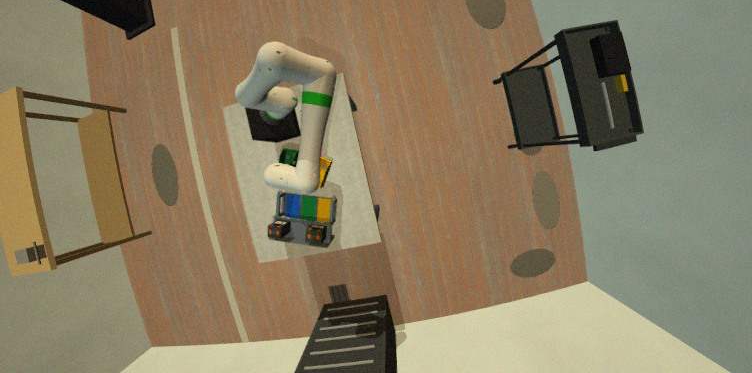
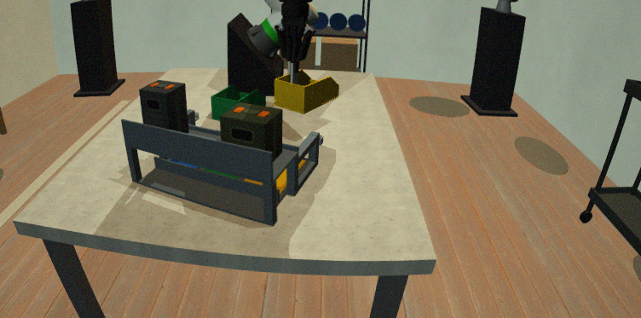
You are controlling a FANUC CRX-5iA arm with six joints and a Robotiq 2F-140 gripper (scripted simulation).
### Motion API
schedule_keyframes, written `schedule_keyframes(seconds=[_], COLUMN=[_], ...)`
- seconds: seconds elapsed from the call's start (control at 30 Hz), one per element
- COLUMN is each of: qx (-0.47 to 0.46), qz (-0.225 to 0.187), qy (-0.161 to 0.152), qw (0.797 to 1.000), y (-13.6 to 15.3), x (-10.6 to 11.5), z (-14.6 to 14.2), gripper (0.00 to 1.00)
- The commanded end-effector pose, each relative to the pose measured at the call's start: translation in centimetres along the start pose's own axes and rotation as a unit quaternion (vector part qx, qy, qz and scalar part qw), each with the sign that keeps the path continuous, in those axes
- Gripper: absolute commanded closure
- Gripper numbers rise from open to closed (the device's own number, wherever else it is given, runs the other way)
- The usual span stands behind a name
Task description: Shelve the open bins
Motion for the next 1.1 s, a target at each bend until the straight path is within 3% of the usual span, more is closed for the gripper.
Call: schedule_keyframes(seconds=[0.0,1.07], qx=[0.006,0.112], qz=[0.0,0.0], qy=[0.0,0.0], qw=[1.0,0.994], y=[-0.2,-4.5], x=[0.0,0.0], z=[-0.1,-2.7], gripper=[1.0,1.0])
Point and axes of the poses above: the point where the finger pads meet when closed, its own x axis back along the fingers, its own z axis across the jaws, y = z × x, the point moved 4 cm from there along x, back along the fingers, and after that the axes turned 4 degrees about x, right-handed, at the moved point
